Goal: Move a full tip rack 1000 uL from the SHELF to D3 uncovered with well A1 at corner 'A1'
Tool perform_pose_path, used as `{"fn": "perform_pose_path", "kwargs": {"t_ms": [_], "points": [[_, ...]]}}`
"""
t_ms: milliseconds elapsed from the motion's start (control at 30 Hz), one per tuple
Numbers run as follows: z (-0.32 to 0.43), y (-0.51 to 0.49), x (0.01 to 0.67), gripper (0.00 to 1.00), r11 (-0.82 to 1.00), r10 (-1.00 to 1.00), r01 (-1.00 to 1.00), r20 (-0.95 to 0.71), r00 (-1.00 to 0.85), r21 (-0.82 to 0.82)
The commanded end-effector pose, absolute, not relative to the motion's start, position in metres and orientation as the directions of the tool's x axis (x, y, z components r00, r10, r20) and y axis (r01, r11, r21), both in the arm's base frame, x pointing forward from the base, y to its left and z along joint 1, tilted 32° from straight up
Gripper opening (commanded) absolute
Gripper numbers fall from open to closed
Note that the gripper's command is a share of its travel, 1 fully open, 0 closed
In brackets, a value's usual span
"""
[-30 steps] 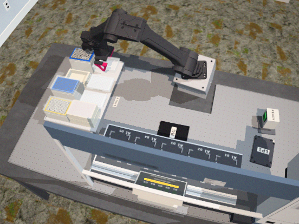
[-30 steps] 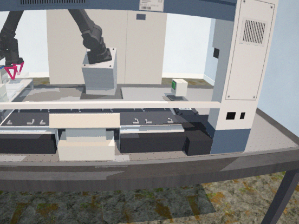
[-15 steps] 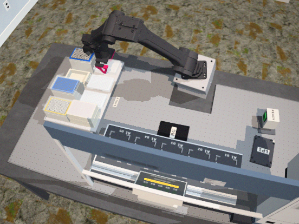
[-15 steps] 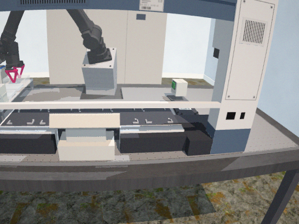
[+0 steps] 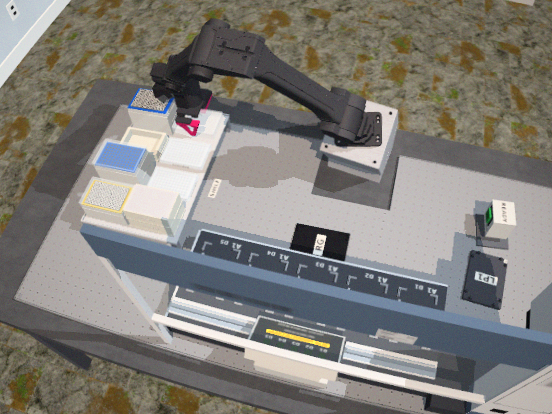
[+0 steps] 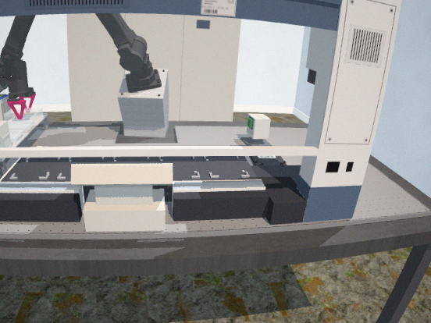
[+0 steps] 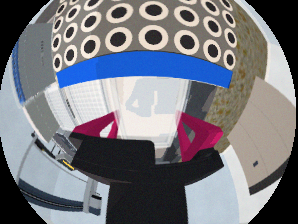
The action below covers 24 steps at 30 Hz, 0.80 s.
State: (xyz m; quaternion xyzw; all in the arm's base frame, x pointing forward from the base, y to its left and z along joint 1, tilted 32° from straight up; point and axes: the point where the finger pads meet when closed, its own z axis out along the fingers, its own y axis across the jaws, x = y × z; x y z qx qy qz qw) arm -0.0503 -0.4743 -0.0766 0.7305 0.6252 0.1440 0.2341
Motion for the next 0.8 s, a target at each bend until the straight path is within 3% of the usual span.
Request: {"fn": "perform_pose_path", "kwargs": {"t_ms": [0, 767], "points": [[-0.066, -0.487, -0.058, 0.0, -0.103, 0.975, 0.849, -0.115, 0.189, 0.518], [-0.068, -0.498, -0.057, 0.0, -0.098, 0.973, 0.85, -0.128, 0.19, 0.517]]}}
